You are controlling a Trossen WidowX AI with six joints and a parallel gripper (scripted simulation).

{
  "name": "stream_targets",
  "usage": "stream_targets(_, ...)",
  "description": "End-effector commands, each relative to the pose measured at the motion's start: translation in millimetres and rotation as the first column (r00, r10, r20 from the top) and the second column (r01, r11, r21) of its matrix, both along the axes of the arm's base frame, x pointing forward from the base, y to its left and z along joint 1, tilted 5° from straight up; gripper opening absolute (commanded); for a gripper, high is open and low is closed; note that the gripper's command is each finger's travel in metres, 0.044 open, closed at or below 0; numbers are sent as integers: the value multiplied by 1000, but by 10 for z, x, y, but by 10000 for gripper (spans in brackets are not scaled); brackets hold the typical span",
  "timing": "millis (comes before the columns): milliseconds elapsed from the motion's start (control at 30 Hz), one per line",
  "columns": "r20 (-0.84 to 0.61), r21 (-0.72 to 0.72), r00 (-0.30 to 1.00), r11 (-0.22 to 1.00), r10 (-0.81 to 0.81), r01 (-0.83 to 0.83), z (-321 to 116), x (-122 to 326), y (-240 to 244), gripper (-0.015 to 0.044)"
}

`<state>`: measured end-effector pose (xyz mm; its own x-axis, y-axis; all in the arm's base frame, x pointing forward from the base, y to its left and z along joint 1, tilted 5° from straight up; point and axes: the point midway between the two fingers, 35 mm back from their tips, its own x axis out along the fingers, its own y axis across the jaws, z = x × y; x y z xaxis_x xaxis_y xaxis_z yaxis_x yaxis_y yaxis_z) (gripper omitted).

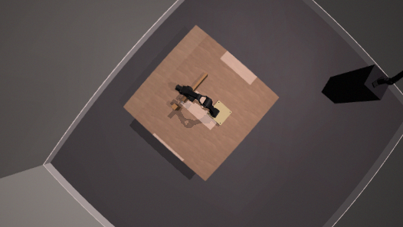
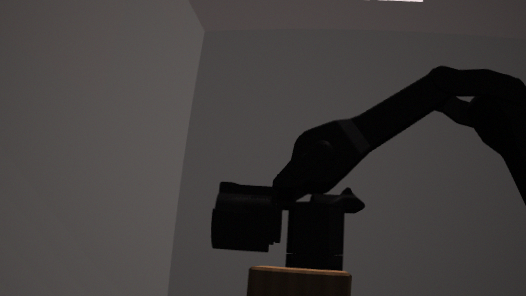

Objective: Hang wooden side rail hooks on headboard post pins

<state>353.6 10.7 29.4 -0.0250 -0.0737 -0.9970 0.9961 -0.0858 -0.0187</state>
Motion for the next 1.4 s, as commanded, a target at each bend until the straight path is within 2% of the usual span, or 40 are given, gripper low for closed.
stream_targets(0, 18, -3, 1000, 1000, 2, -2, 68, 28, 0, 0)
stream_targets(1367, 18, -3, 1000, 1000, 2, -2, 136, 29, 5, 0)
